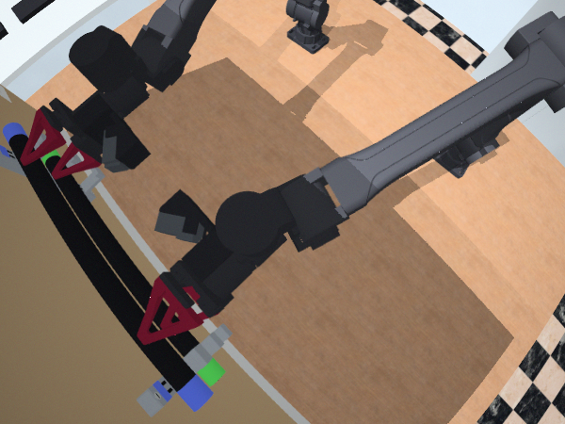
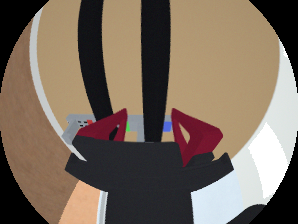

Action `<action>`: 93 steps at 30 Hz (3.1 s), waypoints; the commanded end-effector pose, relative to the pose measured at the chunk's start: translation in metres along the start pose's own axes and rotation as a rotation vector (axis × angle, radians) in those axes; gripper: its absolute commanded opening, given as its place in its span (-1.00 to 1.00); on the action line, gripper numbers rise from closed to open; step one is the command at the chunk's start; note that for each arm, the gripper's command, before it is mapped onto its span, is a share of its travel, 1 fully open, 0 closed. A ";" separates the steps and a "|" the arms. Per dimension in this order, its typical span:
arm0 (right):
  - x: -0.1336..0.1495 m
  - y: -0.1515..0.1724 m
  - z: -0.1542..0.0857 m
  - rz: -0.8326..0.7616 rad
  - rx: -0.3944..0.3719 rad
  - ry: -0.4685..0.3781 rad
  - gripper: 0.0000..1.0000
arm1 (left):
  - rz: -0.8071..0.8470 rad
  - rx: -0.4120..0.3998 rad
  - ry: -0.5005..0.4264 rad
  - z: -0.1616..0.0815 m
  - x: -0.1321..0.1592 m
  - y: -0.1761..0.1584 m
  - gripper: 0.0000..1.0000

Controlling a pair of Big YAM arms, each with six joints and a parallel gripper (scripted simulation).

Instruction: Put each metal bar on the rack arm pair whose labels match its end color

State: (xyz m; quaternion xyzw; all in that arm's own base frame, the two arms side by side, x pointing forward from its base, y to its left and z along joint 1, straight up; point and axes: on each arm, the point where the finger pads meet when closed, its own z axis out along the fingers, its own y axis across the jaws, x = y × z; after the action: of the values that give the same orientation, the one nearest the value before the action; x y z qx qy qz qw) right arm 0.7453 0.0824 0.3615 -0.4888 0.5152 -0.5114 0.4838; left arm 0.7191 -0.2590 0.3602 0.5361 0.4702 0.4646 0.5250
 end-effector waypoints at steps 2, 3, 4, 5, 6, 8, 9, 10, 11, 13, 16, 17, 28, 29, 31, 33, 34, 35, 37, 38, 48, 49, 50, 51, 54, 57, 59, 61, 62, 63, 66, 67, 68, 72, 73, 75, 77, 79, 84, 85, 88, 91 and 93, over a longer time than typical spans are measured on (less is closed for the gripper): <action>0.001 -0.023 -0.012 0.032 0.045 0.001 0.29 | -0.016 -0.056 -0.002 -0.011 0.000 0.031 0.29; 0.001 -0.023 -0.013 0.032 0.045 0.001 0.29 | -0.016 -0.056 -0.002 -0.012 0.000 0.031 0.29; 0.000 -0.023 -0.014 0.032 0.045 0.001 0.29 | -0.016 -0.057 -0.002 -0.014 0.000 0.031 0.29; 0.000 -0.023 -0.014 0.032 0.045 0.001 0.29 | -0.016 -0.057 -0.002 -0.014 0.000 0.031 0.29; 0.000 -0.023 -0.014 0.032 0.045 0.001 0.29 | -0.016 -0.057 -0.002 -0.014 0.000 0.031 0.29; 0.000 -0.024 -0.017 0.032 0.046 0.000 0.29 | -0.016 -0.059 -0.002 -0.016 -0.001 0.032 0.29; 0.000 -0.024 -0.018 0.032 0.046 -0.001 0.29 | -0.016 -0.060 -0.002 -0.018 -0.001 0.032 0.29; -0.001 -0.025 -0.019 0.032 0.047 -0.001 0.29 | -0.017 -0.061 -0.003 -0.019 -0.001 0.032 0.29; -0.001 -0.025 -0.021 0.033 0.048 -0.002 0.29 | -0.017 -0.062 -0.003 -0.020 -0.001 0.033 0.29; -0.001 -0.026 -0.023 0.033 0.049 -0.003 0.29 | -0.017 -0.064 -0.003 -0.023 -0.002 0.034 0.29; -0.002 -0.027 -0.027 0.033 0.050 -0.004 0.29 | -0.018 -0.067 -0.004 -0.027 -0.002 0.035 0.29; -0.003 -0.028 -0.029 0.033 0.051 -0.005 0.29 | -0.018 -0.068 -0.004 -0.028 -0.002 0.035 0.29; -0.006 -0.029 -0.040 0.034 0.052 -0.010 0.29 | -0.020 -0.073 -0.007 -0.040 -0.005 0.037 0.29; -0.007 -0.029 -0.042 0.034 0.052 -0.011 0.29 | -0.020 -0.073 -0.007 -0.041 -0.005 0.037 0.29; -0.008 -0.028 -0.044 0.033 0.052 -0.012 0.29 | -0.020 -0.074 -0.008 -0.044 -0.006 0.037 0.29; -0.008 -0.028 -0.047 0.033 0.052 -0.013 0.29 | -0.020 -0.075 -0.009 -0.046 -0.006 0.037 0.29; -0.009 -0.028 -0.048 0.033 0.051 -0.014 0.29 | -0.020 -0.075 -0.009 -0.048 -0.006 0.037 0.29; -0.009 -0.028 -0.049 0.033 0.051 -0.015 0.29 | -0.020 -0.075 -0.009 -0.049 -0.007 0.037 0.29; -0.010 -0.028 -0.052 0.033 0.051 -0.016 0.29 | -0.020 -0.076 -0.010 -0.051 -0.007 0.037 0.29; -0.011 -0.027 -0.053 0.033 0.051 -0.017 0.29 | -0.020 -0.076 -0.011 -0.053 -0.008 0.037 0.29; -0.012 -0.027 -0.064 0.033 0.051 -0.018 0.29 | -0.020 -0.076 -0.011 -0.063 -0.008 0.036 0.29; -0.012 -0.027 -0.065 0.033 0.051 -0.018 0.29 | -0.020 -0.076 -0.011 -0.064 -0.008 0.036 0.29; -0.012 -0.027 -0.066 0.033 0.051 -0.018 0.29 | -0.020 -0.076 -0.011 -0.066 -0.008 0.036 0.29; -0.012 -0.027 -0.068 0.033 0.051 -0.019 0.29 | -0.020 -0.076 -0.012 -0.067 -0.008 0.036 0.29; -0.012 -0.027 -0.071 0.033 0.051 -0.019 0.29 | -0.020 -0.076 -0.012 -0.071 -0.008 0.036 0.29; -0.012 -0.027 -0.073 0.033 0.051 -0.019 0.29 | -0.020 -0.076 -0.012 -0.072 -0.008 0.036 0.29; -0.012 -0.027 -0.073 0.033 0.050 -0.019 0.31 | -0.020 -0.076 -0.012 -0.073 -0.008 0.036 0.31; -0.012 -0.027 -0.073 0.033 0.050 -0.019 0.34 | -0.020 -0.076 -0.012 -0.073 -0.008 0.036 0.33; -0.012 -0.027 -0.074 0.033 0.050 -0.019 0.35 | -0.020 -0.076 -0.012 -0.073 -0.008 0.035 0.35; -0.012 -0.027 -0.074 0.033 0.050 -0.019 0.36 | -0.020 -0.076 -0.012 -0.073 -0.008 0.035 0.36; -0.012 -0.026 -0.074 0.033 0.050 -0.019 0.40 | -0.020 -0.076 -0.012 -0.074 -0.008 0.035 0.40; -0.012 -0.026 -0.074 0.033 0.050 -0.019 0.41 | -0.020 -0.076 -0.012 -0.074 -0.008 0.035 0.41; -0.012 -0.026 -0.075 0.033 0.050 -0.020 0.42 | -0.020 -0.076 -0.012 -0.074 -0.008 0.035 0.42; -0.012 -0.026 -0.075 0.033 0.049 -0.020 0.47 | -0.020 -0.075 -0.012 -0.075 -0.008 0.035 0.47; -0.012 -0.026 -0.075 0.033 0.049 -0.020 0.47 | -0.020 -0.075 -0.012 -0.075 -0.008 0.035 0.47; -0.012 -0.026 -0.075 0.033 0.049 -0.020 0.48 | -0.020 -0.075 -0.012 -0.075 -0.008 0.035 0.48; -0.012 -0.026 -0.076 0.033 0.049 -0.020 0.50 | -0.020 -0.075 -0.012 -0.075 -0.008 0.035 0.50; -0.012 -0.026 -0.076 0.033 0.049 -0.020 0.53 | -0.020 -0.075 -0.012 -0.076 -0.008 0.035 0.53; -0.012 -0.026 -0.077 0.033 0.049 -0.020 0.59 | -0.020 -0.075 -0.012 -0.076 -0.008 0.035 0.59; -0.012 -0.026 -0.077 0.033 0.049 -0.020 0.60 | -0.020 -0.075 -0.012 -0.077 -0.008 0.035 0.60; -0.012 -0.026 -0.078 0.033 0.049 -0.020 0.64 | -0.020 -0.075 -0.012 -0.077 -0.008 0.035 0.64; -0.012 -0.026 -0.078 0.033 0.049 -0.020 0.65 | -0.020 -0.075 -0.012 -0.077 -0.008 0.035 0.65; -0.012 -0.026 -0.078 0.033 0.049 -0.020 0.67 | -0.020 -0.077 -0.012 -0.078 -0.008 0.035 0.67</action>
State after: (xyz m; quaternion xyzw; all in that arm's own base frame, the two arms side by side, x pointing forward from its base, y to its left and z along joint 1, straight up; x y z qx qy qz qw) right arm 0.6753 0.0910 0.3698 -0.4880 0.5110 -0.5114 0.4892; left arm 0.6486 -0.2528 0.3699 0.5304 0.4657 0.4675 0.5322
